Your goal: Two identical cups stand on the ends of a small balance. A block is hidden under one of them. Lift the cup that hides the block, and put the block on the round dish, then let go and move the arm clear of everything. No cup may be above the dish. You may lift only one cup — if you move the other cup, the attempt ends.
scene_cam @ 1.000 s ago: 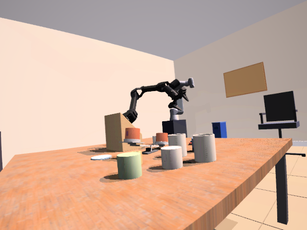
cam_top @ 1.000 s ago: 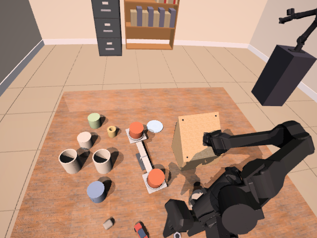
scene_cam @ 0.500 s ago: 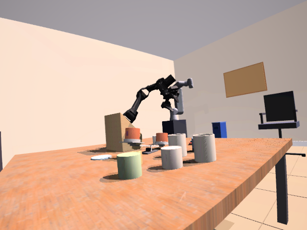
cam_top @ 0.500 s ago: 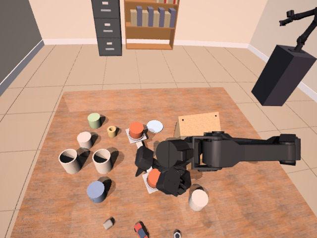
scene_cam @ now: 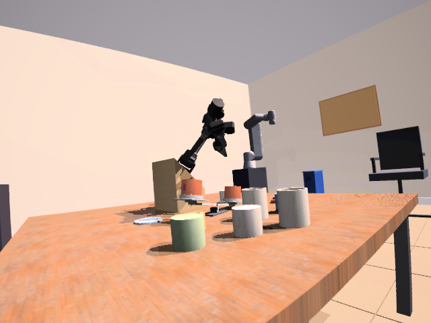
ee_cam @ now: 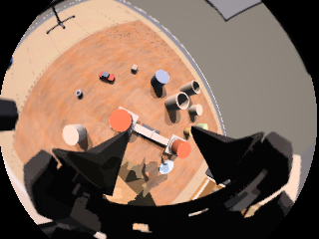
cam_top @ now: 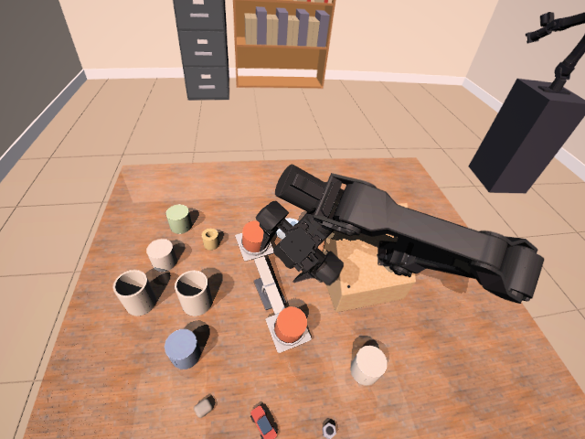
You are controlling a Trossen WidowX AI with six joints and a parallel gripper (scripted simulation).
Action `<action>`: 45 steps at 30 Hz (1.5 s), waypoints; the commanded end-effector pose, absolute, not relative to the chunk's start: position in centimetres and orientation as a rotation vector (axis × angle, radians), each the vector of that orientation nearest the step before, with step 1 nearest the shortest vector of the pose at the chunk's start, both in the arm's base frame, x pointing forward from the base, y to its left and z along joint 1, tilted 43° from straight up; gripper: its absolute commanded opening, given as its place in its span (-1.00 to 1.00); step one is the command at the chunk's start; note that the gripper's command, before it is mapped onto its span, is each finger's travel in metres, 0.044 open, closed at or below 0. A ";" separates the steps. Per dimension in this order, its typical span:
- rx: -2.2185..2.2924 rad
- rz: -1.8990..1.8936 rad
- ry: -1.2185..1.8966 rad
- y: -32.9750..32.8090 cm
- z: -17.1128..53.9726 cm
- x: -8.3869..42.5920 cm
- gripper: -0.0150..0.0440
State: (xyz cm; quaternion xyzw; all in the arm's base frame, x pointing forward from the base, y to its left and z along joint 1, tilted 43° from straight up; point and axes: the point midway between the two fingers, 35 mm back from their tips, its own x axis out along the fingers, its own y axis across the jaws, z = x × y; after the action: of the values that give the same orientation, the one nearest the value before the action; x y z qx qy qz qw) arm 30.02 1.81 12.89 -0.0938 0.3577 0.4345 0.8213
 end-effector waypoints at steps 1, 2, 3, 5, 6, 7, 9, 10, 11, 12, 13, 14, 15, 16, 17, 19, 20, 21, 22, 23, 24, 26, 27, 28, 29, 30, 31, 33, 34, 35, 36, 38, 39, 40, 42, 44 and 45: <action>-0.100 0.903 0.797 0.0 10.9 28.9 1.00; -0.071 0.895 0.804 -0.5 10.5 28.6 1.00; -0.042 0.886 0.810 -1.0 10.1 28.3 1.00; 0.016 0.868 0.820 -2.0 9.2 27.7 1.00; 0.046 0.858 0.823 -2.4 8.8 27.4 1.00; 0.076 0.848 0.825 -2.9 8.5 27.0 1.00; 0.137 0.828 0.827 -3.7 7.7 26.3 1.00; 0.167 0.817 0.827 -4.1 7.4 25.9 1.00; 0.198 0.806 0.825 -4.4 7.1 25.6 1.00; 0.229 0.795 0.823 -4.8 6.8 25.2 1.00; 0.260 0.783 0.820 -5.1 6.5 24.8 1.00; 0.291 0.771 0.815 -5.4 6.2 24.5 1.00; 0.322 0.759 0.810 -5.7 6.0 24.1 1.00; 0.353 0.746 0.804 -6.0 5.7 23.7 1.00; 0.384 0.733 0.797 -6.3 5.5 23.3 1.00; 0.446 0.706 0.781 -6.8 5.1 22.6 1.00; 0.476 0.692 0.771 -7.0 4.9 22.2 1.00; 0.507 0.677 0.761 -7.2 4.7 21.9 1.00; 0.532 0.665 0.752 -7.4 4.6 21.6 1.00; 0.547 0.658 0.746 -7.5 4.5 21.4 1.00; 0.552 0.655 0.744 -7.6 4.5 21.3 1.00; 0.552 0.655 0.744 -7.6 4.5 21.3 1.00; 0.556 0.655 0.748 -7.5 4.5 21.4 1.00; 0.568 0.656 0.760 -7.4 4.5 21.5 1.00; 0.588 0.656 0.781 -7.2 4.5 21.6 1.00; 0.611 0.656 0.806 -6.9 4.5 21.8 1.00; 0.635 0.655 0.832 -6.6 4.5 22.0 1.00; 0.680 0.650 0.883 -6.0 4.5 22.4 1.00; 0.702 0.647 0.909 -5.7 4.5 22.6 1.00; 0.724 0.643 0.935 -5.5 4.5 22.8 1.00; 0.745 0.638 0.961 -5.2 4.5 23.0 1.00; 0.784 0.630 1.017 -4.5 4.5 23.3 1.00; 0.803 0.625 1.045 -4.1 4.6 23.5 1.00; 0.821 0.619 1.072 -3.8 4.6 23.6 1.00; 0.856 0.605 1.128 -3.1 4.7 23.9 1.00; 0.889 0.587 1.184 -2.3 4.7 24.2 1.00; 0.905 0.577 1.212 -1.9 4.7 24.3 1.00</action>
State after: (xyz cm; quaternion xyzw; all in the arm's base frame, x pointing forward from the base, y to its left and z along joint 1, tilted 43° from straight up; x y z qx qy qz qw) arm 23.70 -2.60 4.52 0.3946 0.5175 0.2726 0.7086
